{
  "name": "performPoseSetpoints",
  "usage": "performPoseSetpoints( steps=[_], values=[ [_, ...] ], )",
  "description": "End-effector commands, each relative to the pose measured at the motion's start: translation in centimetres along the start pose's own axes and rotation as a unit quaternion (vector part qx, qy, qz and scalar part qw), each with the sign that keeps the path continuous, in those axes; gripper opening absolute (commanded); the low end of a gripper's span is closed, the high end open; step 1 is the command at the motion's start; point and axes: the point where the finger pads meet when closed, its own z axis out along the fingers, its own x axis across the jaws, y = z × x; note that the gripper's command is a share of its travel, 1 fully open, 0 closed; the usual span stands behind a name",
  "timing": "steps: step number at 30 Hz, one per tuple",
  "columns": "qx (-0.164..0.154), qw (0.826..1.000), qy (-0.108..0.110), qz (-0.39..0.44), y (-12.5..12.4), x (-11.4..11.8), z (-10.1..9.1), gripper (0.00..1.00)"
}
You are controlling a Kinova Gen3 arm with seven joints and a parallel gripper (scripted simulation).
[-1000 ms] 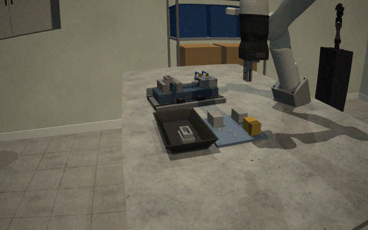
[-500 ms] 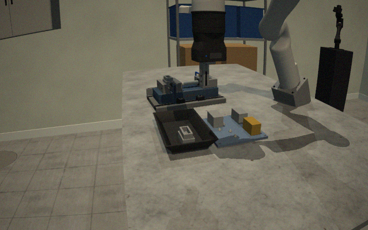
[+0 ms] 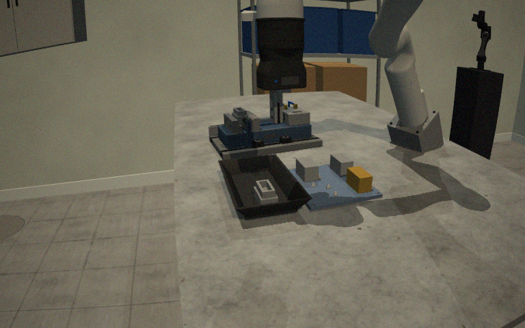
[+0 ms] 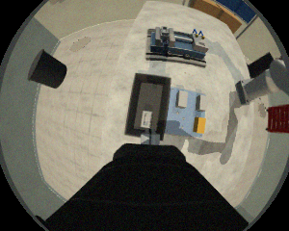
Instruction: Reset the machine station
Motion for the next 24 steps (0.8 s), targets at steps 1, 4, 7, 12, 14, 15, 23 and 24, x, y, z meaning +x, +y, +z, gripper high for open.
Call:
performPoseSetpoints(
  steps=[1, 4, 7, 12, 14, 15, 23, 24],
  values=[
    [0.000, 1.000, 0.000, 0.001, -0.1, 0.0, 0.2, 0.00],
    [0.000, 1.000, 0.000, 0.001, -0.1, 0.0, 0.5, 0.00],
    [0.000, 1.000, 0.000, 0.001, -0.1, 0.0, 0.6, 0.00],
    [0.000, 1.000, 0.000, 0.001, -0.1, 0.0, 1.4, 0.00],
    [0.000, 1.000, 0.000, 0.001, -0.1, 0.0, 1.7, 0.00],
    [0.000, 1.000, 0.000, 0.001, -0.1, 0.0, 1.9, 0.00],
    [0.000, 1.000, 0.000, 0.001, -0.1, 0.0, 3.3, 0.00],
    [0.000, 1.000, 0.000, 0.001, -0.1, 0.0, 3.3, 0.00]
  ],
)
